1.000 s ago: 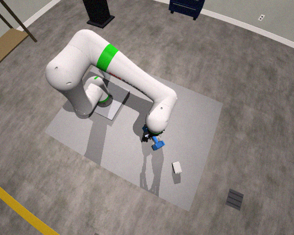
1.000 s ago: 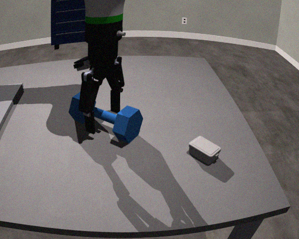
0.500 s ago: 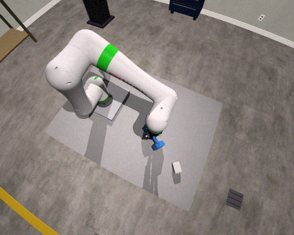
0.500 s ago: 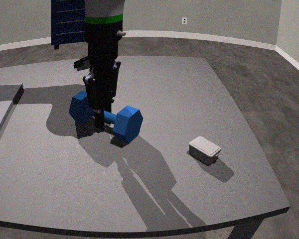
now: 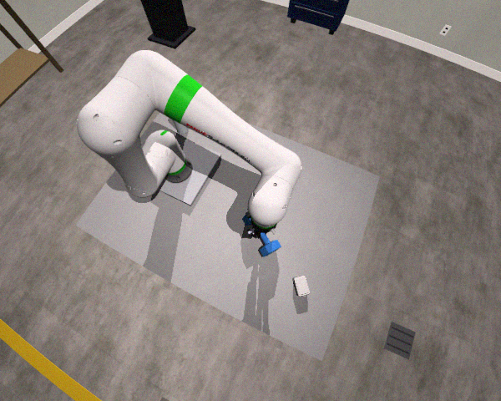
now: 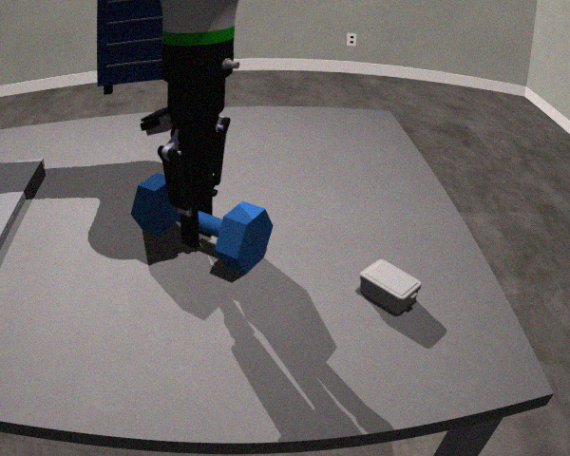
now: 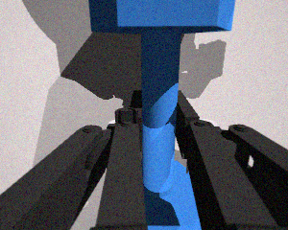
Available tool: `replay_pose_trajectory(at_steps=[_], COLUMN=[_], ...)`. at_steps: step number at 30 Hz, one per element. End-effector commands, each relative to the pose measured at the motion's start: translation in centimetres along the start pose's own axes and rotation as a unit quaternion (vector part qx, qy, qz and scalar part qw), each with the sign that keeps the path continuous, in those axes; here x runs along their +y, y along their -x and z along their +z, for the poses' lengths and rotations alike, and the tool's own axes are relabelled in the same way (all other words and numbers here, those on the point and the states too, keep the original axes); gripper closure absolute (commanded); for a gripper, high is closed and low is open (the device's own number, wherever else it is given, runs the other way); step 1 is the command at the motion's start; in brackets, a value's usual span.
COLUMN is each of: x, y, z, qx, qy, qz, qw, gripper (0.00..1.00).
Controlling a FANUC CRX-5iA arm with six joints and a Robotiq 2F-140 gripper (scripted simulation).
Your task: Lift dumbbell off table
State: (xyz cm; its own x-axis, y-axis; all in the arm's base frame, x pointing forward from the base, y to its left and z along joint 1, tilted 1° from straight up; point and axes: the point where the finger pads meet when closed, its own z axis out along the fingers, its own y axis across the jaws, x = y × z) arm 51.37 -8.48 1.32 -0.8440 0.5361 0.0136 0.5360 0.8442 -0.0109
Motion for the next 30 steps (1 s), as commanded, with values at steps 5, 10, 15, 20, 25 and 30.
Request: replay_pose_trajectory(at_steps=[5, 10, 15, 20, 25, 30], x=[0.0, 0.0, 0.0, 0.0, 0.0, 0.0], y=[0.0, 0.0, 0.1, 0.1, 0.0, 0.0], z=[-0.1, -0.3, -0.7, -1.2, -2.2, -3.3], qx=[-0.001, -0.001, -0.001, -0.001, -0.001, -0.001], qy=[0.0, 0.0, 0.0, 0.0, 0.0, 0.0], qz=[0.0, 0.0, 0.0, 0.0, 0.0, 0.0], qw=[1.0, 1.0, 1.0, 1.0, 1.0, 1.0], gripper=[0.9, 0.9, 0.9, 0.9, 0.9, 0.9])
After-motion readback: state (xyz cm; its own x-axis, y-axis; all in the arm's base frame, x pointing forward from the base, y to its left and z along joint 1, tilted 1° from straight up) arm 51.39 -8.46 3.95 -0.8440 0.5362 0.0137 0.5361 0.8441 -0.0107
